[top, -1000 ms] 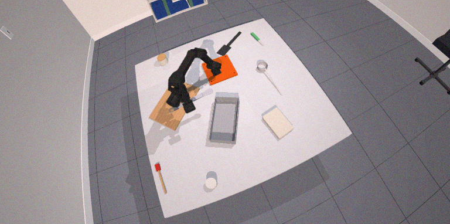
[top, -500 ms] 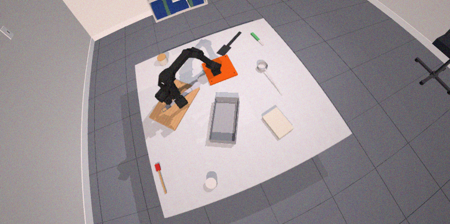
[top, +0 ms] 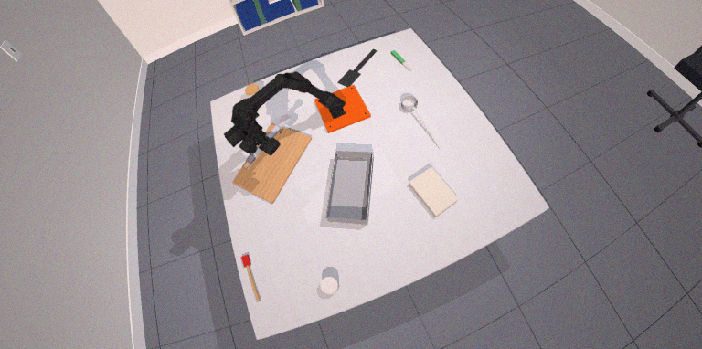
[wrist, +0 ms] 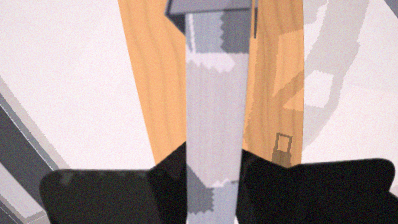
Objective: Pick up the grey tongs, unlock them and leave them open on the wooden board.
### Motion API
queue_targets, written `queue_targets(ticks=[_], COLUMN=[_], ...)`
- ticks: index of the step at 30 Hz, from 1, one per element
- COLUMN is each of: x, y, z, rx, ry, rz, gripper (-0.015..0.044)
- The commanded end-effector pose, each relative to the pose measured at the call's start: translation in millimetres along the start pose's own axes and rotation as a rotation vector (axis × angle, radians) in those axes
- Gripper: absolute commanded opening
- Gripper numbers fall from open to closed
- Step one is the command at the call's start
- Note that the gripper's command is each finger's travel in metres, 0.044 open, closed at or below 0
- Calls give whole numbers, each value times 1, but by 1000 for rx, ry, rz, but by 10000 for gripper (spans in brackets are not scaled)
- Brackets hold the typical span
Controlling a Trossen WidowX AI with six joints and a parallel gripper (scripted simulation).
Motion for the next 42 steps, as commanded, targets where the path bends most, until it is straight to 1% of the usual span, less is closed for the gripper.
queue_targets(ticks=[1,5,18,42], x=[2,5,5,21], y=[1,1,1,0], z=[-25,-44,-46,-65], rx=[-3,-2,-5,-85], ry=[83,147,144,43], rz=[-4,-4,-21,-425], gripper=[-150,-150,-150,-150])
Point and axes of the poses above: the point midway between the two fingers, 35 mm back from their tips, its own y axis back along the fingers, its own z axis across the jaws, x = y × z, the point moved 8 cm from there along y, back along the fingers, and after that the axes turned 3 degrees about -y, right-handed, at the moved point
